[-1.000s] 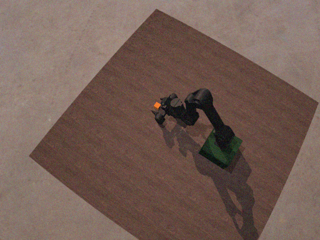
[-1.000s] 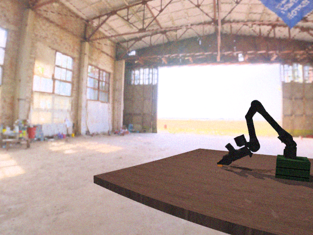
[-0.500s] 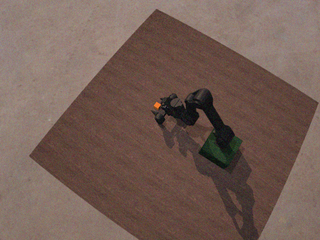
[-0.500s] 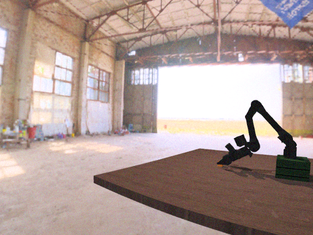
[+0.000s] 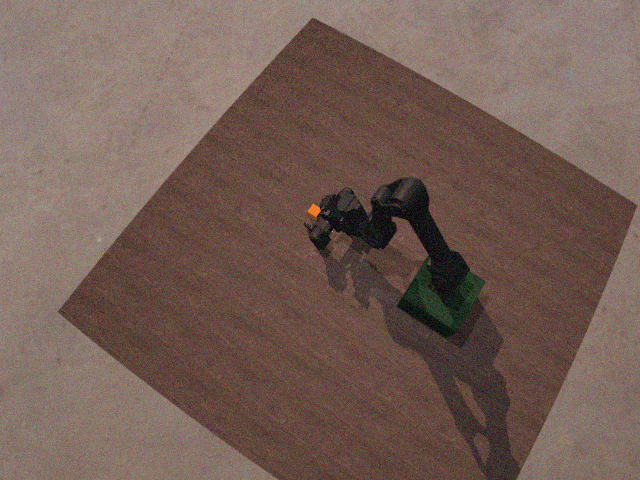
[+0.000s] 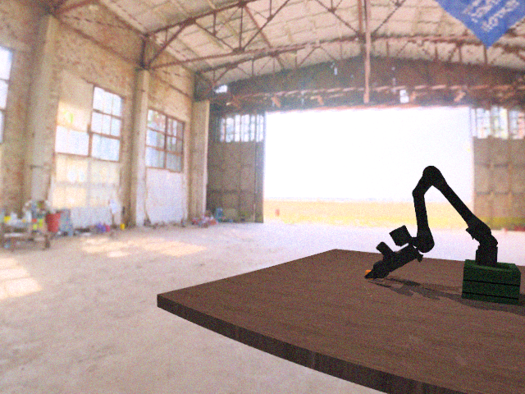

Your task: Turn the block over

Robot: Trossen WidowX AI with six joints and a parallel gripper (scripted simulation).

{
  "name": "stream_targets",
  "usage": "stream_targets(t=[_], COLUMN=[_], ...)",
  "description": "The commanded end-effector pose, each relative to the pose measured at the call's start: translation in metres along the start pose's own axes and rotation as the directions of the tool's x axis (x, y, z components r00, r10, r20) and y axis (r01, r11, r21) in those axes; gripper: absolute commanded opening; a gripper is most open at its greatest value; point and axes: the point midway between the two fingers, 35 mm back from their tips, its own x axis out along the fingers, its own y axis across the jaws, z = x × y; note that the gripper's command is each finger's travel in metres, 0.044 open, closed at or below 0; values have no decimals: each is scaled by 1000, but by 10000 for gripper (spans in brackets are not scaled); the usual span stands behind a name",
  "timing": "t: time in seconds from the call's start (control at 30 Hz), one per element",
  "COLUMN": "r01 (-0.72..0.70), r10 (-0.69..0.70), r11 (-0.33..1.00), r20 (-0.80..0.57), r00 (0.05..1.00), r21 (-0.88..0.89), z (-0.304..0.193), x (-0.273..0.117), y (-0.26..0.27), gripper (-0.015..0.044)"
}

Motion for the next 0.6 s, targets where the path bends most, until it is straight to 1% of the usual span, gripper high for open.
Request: stream_targets(t=[0.0, 0.13, 0.27, 0.43, 0.57], r01=[-1, -1, -2, -2, -2], r10=[1, 1, 2, 2, 2], r11=[1000, 1000, 1000, 1000, 1000], r20=[-81, -231, -377, -427, -430], r00=[997, 973, 926, 904, 903], r21=[2, 1, 1, 1, 1], z=[22, 37, 53, 59, 59], x=[1, -12, -44, -59, -60], y=[0, 0, 0, 0, 0], gripper=[440, 440, 440, 440, 440])
